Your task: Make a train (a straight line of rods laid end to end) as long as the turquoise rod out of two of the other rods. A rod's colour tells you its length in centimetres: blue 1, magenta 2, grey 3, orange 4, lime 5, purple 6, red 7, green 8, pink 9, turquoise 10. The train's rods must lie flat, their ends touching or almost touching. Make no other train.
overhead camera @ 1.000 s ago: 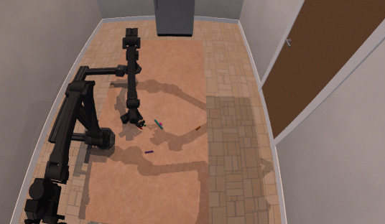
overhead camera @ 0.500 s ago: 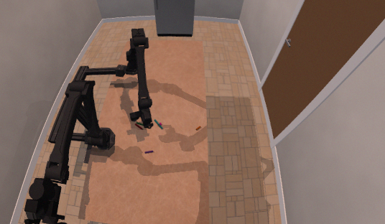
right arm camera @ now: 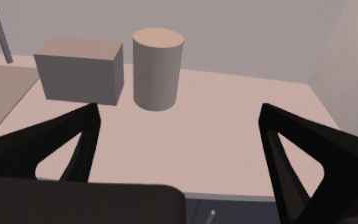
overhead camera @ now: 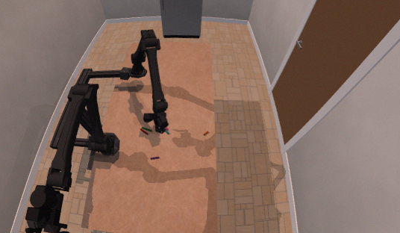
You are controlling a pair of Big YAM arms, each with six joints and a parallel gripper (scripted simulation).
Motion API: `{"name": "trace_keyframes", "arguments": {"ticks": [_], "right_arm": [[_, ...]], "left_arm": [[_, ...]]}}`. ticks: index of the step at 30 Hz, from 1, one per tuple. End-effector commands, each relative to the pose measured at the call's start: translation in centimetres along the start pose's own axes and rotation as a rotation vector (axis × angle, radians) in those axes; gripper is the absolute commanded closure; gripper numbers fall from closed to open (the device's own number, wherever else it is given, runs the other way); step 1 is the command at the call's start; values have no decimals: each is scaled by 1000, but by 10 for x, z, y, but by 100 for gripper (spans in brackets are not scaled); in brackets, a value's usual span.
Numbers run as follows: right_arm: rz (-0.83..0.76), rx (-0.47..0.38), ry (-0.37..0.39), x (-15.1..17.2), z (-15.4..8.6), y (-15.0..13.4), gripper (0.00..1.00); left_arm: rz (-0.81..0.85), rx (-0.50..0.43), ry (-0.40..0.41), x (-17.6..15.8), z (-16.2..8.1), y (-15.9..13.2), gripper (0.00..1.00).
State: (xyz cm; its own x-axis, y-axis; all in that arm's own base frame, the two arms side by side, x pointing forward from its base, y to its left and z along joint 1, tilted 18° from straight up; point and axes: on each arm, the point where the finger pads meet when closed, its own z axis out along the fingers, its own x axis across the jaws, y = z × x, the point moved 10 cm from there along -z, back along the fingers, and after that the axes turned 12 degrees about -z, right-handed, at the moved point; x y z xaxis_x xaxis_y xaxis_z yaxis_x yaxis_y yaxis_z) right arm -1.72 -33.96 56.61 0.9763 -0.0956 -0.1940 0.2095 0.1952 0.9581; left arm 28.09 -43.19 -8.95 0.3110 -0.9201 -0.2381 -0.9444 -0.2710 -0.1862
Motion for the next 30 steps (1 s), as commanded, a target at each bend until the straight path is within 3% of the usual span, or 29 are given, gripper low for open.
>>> {"name": "trace_keyframes", "arguments": {"ticks": [1, 30], "right_arm": [[-12, -70, -25, -14, -8, 39, 0], [-12, -70, -25, -14, -8, 39, 0]], "left_arm": [[58, 2, 8, 9, -6, 1, 0], [48, 1, 8, 8, -6, -4, 0]]}}
